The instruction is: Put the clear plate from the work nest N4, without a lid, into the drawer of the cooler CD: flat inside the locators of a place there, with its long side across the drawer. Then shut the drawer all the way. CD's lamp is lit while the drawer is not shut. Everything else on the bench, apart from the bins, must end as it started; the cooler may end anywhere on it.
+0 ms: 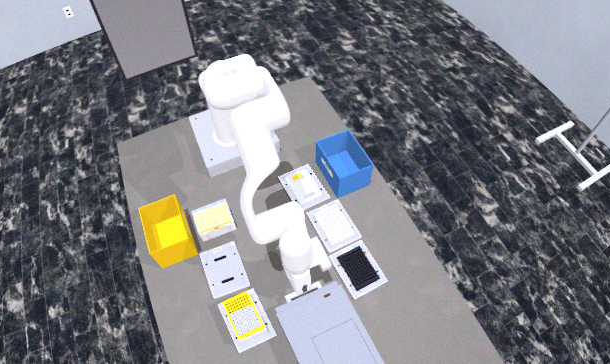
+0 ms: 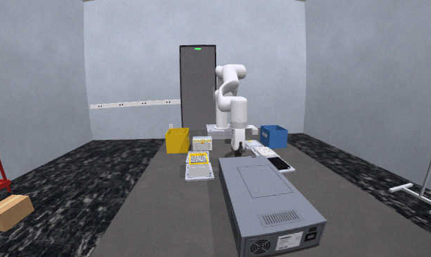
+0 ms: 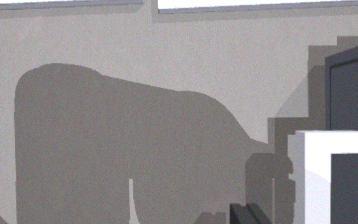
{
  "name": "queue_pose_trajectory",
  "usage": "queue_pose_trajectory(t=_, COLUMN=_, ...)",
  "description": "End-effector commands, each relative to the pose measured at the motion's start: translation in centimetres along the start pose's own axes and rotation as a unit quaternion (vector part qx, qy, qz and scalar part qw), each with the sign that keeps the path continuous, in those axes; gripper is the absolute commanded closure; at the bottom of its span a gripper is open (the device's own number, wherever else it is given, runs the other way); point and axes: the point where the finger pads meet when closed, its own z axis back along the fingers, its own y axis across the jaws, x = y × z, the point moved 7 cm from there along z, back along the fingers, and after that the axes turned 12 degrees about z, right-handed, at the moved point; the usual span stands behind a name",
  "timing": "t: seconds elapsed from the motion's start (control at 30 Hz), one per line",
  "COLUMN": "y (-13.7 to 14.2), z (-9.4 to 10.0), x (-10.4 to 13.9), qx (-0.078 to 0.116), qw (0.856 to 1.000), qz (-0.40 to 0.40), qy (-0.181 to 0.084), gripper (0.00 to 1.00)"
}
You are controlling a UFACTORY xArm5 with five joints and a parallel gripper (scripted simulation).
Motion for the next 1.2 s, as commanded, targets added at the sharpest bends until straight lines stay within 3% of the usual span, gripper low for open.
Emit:
queue_pose_trajectory(t=0.0, y=-0.5, z=0.3, x=-0.1, qx=0.003, qw=1.0, qz=0.0, qy=-0.001, gripper=1.0)
queue_pose_trajectory(t=0.83, y=-4.0, z=0.2, x=-0.8, qx=0.003, qw=1.0, qz=0.0, qy=-0.001, gripper=1.0)
queue_pose_trajectory(t=1.17, y=-4.0, z=0.2, x=-0.9, qx=0.003, qw=1.0, qz=0.0, qy=-0.001, gripper=1.0)
